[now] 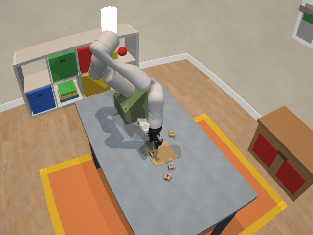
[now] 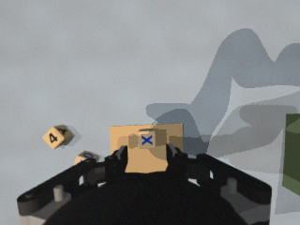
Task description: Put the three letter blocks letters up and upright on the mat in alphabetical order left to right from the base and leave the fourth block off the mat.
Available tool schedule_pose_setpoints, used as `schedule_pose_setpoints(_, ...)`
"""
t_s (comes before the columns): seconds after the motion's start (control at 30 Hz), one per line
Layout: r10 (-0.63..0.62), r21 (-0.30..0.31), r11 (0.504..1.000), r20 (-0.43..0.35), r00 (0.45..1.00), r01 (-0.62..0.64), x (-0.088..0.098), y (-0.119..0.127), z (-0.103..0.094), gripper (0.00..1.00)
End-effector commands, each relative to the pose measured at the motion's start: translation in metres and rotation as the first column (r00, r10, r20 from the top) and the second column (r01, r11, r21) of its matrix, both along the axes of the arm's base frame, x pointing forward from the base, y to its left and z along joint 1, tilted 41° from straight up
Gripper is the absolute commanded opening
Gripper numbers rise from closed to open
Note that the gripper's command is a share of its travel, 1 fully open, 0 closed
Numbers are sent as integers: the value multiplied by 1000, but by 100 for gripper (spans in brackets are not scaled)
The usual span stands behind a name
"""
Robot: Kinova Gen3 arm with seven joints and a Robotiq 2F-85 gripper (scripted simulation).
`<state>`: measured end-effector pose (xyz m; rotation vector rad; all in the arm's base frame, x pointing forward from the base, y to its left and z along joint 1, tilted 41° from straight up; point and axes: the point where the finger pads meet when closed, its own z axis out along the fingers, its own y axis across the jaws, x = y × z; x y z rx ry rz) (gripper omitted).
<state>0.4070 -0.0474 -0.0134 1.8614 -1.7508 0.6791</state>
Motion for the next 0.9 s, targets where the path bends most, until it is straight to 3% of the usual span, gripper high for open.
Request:
schedule_pose_setpoints(0.0, 2, 2, 1000, 3, 1000, -2, 1, 1, 1, 100)
schedule_pose_setpoints(0.87, -16, 5, 1000, 18, 1000, 15, -2, 8, -4, 100)
